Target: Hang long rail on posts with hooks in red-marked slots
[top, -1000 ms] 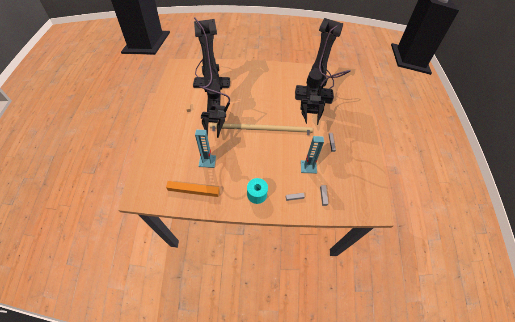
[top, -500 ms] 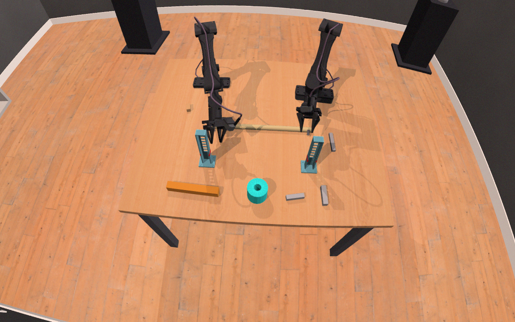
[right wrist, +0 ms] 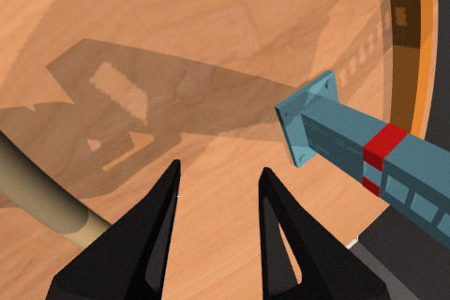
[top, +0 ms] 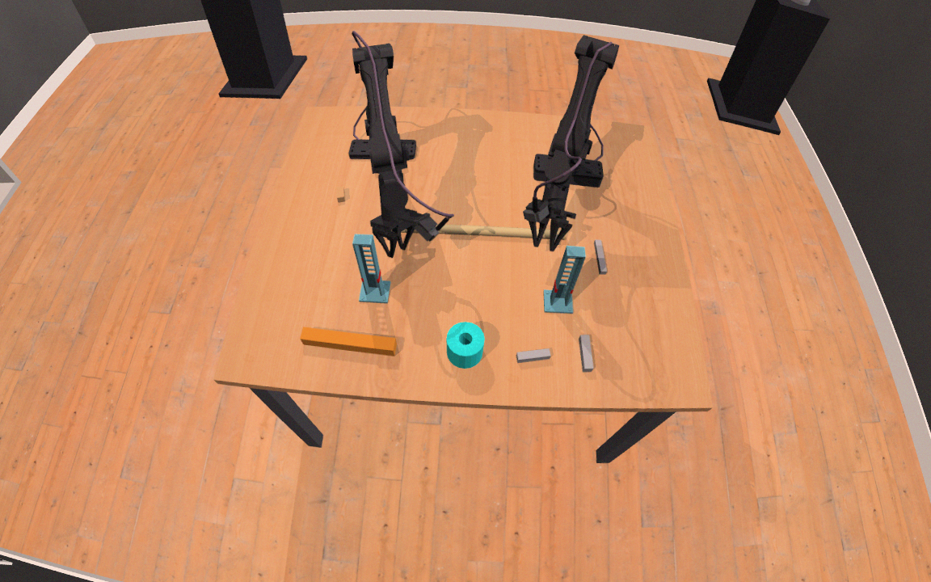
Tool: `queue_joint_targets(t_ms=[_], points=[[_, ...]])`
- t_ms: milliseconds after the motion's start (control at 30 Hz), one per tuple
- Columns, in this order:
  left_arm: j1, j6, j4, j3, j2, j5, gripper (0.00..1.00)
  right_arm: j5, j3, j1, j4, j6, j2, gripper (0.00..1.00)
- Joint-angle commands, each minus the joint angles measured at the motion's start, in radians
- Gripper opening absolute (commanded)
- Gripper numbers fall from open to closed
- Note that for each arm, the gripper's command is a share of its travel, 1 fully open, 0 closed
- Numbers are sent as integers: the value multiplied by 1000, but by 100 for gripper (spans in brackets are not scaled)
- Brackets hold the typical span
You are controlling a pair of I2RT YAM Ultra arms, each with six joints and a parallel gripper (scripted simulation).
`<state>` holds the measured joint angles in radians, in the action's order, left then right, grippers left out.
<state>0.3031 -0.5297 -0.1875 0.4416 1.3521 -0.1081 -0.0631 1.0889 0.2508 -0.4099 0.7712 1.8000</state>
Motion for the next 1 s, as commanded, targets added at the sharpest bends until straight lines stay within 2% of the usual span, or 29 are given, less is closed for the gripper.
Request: queue_joint_targets(t_ms=[0,67,133,467,633,700,967], points=[[9,-112,210,84,35,44,48,28,75,13,-200,92,22,48],[10,-154,287,122,54,58,48,33,109,14,-270,124,31,48],[10,-154,287,122,54,58,48,33,109,14,-270,124,31,48],[15,-395,703,325,159,134,48,51,278,20,-628,298,83,48],[17,-501,889,421,209,168,48,91,303,46,-683,418,107,48],[17,-501,889,421,209,168,48,91,303,46,-683,418,107,48],[24,-653,1168,582,301,212,48,99,294,86,-704,467,135,48]])
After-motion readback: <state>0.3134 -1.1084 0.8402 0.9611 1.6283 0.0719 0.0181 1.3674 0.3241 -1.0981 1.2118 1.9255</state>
